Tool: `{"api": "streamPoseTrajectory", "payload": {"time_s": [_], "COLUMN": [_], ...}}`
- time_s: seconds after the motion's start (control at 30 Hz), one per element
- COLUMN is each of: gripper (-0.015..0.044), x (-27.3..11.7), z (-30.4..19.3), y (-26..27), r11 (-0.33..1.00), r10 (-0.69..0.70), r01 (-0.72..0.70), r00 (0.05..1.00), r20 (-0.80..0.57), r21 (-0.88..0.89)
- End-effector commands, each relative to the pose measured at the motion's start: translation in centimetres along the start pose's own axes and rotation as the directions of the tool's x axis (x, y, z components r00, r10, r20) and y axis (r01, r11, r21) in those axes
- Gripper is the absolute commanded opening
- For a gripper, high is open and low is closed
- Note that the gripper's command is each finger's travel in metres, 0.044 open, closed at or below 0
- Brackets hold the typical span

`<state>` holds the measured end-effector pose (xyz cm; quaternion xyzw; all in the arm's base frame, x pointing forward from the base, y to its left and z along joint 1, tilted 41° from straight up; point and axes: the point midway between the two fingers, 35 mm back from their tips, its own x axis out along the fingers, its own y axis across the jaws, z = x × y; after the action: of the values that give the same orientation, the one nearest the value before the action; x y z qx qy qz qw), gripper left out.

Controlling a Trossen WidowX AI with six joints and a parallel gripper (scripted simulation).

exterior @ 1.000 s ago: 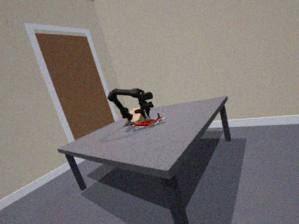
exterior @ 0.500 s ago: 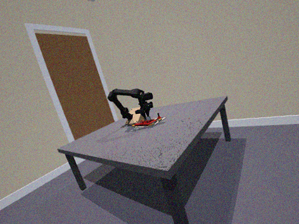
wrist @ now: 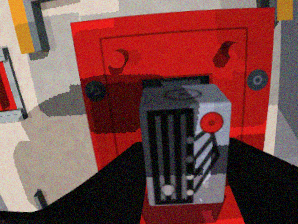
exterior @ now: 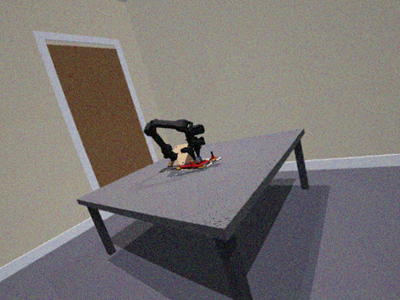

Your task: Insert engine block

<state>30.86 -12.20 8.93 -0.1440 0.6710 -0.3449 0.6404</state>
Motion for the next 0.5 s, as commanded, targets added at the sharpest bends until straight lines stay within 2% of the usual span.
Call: {"api": "streamPoseTrajectory", "payload": {"time_s": [0.0, 0.47], "gripper": [0.0158, 0.0158], "x": [0.09, 0.43], "z": [0.02, 0.01], "y": [-0.05, -0.06], "r11": [1.0, 1.0], "r10": [-0.002, -0.003], "r01": [0.003, 0.003], "r00": [1.0, 1.0], "r20": [0.003, 0.003], "r21": [-0.022, -0.013]}}
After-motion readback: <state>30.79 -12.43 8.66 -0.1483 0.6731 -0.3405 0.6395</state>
